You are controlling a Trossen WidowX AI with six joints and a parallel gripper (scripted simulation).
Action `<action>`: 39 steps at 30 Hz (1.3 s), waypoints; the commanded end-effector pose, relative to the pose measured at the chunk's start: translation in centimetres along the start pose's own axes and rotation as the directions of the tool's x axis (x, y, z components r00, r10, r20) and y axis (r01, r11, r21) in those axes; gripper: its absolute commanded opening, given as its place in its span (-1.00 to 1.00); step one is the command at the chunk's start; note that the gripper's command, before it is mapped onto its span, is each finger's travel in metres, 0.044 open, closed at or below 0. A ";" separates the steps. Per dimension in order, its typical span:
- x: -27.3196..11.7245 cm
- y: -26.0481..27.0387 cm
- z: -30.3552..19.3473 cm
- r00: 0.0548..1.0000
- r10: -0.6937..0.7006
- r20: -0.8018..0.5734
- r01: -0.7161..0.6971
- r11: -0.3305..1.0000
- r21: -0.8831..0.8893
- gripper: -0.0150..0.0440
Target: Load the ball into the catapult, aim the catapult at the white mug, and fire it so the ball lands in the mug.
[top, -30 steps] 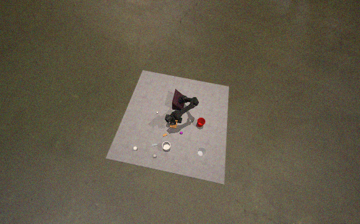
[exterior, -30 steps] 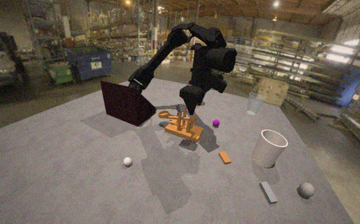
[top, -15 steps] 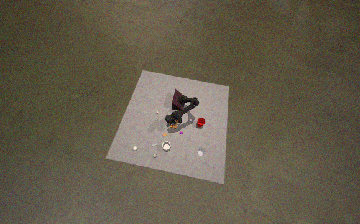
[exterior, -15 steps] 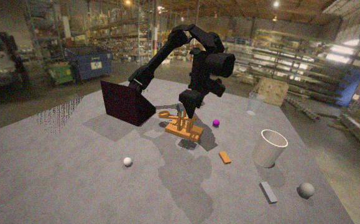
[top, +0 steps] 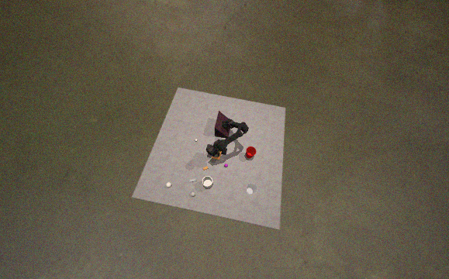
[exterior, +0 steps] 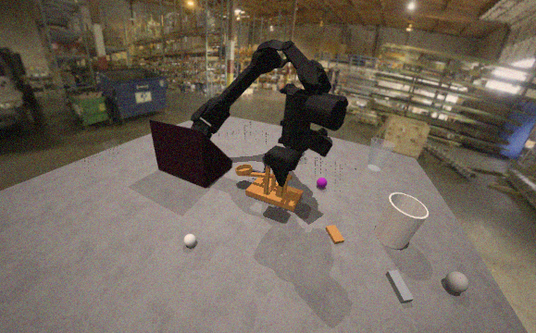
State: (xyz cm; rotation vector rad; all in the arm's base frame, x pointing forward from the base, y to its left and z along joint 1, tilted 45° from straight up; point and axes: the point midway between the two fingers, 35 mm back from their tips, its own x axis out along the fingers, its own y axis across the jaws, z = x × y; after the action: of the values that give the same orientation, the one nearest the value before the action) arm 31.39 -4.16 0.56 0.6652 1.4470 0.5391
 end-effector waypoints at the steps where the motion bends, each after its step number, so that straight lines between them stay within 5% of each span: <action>1: 0.8 0.1 0.0 1.000 0.005 -0.001 -0.005 1.000 0.005 1.00; 24: 4.1 0.2 -0.2 1.000 0.008 -0.001 -0.008 1.000 0.004 1.00; 35: 3.8 0.1 -0.1 1.000 0.003 -0.001 -0.003 1.000 -0.001 0.02; 39: 3.8 0.1 -0.1 1.000 0.003 -0.001 -0.003 1.000 -0.001 -0.07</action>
State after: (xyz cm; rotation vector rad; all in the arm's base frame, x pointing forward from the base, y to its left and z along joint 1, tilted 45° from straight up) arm 31.54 -1.39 -2.02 0.6694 1.4459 0.5440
